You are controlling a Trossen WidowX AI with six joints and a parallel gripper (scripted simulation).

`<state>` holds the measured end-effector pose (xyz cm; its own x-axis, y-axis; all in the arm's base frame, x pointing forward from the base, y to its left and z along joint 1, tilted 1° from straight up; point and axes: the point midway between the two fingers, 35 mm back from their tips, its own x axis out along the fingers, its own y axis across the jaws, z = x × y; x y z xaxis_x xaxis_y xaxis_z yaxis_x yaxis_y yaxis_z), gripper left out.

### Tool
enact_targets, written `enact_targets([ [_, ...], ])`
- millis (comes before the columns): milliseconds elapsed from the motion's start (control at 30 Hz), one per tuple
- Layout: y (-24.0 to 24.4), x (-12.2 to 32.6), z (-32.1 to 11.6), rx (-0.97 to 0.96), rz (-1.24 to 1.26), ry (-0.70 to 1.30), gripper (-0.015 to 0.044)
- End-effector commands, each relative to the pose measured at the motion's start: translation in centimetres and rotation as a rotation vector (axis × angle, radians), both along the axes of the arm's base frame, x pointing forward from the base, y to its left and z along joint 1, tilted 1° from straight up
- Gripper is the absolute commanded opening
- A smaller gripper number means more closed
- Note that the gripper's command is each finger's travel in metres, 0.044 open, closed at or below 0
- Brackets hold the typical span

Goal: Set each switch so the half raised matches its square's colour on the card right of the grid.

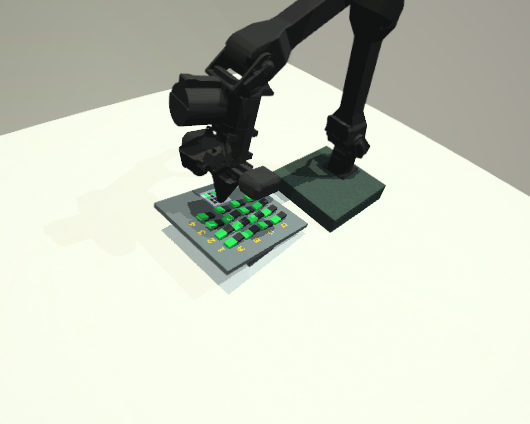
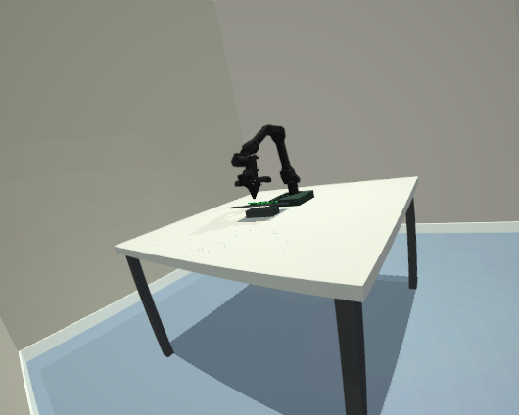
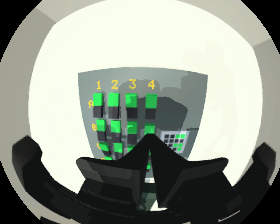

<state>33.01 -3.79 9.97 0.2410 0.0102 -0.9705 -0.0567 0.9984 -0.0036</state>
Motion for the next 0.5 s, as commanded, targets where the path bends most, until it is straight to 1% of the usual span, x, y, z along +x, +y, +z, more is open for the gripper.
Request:
enact_targets([
  [0, -0.01, 0.16, -0.66, -0.001, 0.001, 0.004, 0.0000],
  [467, 0.00, 0.35, -1.37, -0.001, 0.001, 0.004, 0.0000],
])
